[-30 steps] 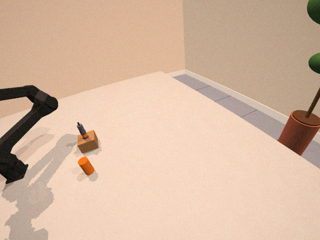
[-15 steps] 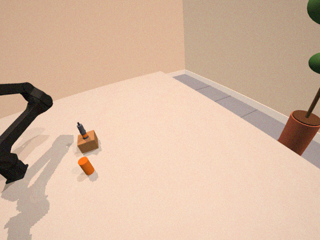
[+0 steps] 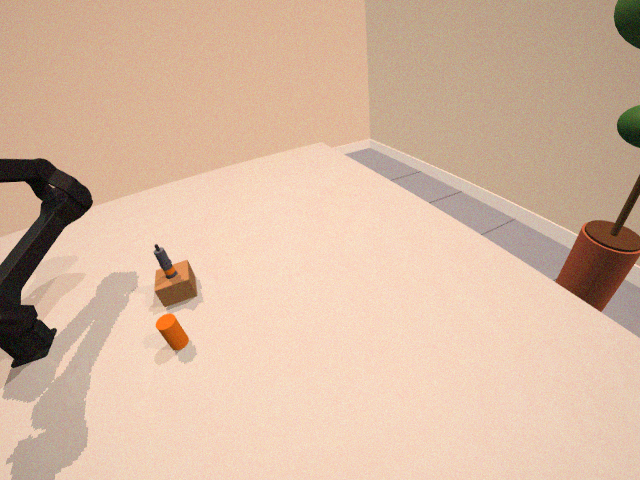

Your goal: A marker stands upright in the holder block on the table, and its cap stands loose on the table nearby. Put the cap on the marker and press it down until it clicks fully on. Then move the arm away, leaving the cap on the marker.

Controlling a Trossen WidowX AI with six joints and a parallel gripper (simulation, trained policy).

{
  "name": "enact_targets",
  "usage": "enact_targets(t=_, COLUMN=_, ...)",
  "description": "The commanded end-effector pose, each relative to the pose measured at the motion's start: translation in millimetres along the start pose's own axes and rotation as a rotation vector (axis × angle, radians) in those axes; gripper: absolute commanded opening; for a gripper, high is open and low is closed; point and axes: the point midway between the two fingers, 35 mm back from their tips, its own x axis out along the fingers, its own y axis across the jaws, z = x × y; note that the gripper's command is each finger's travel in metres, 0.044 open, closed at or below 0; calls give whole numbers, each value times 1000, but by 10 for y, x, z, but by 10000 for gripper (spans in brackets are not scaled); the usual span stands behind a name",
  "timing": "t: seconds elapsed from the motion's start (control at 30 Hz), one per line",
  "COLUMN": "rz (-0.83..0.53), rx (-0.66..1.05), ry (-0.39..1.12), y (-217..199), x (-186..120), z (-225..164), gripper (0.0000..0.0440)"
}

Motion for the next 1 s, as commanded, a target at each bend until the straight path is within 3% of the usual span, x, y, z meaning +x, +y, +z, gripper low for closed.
enact_targets(t=0.0, rz=-34, rx=2, ry=37, y=-33, x=30, z=-46, gripper=302)
enact_targets(t=0.97, rz=-307, rx=49, ry=346, y=-509, x=159, z=-448, gripper=318)
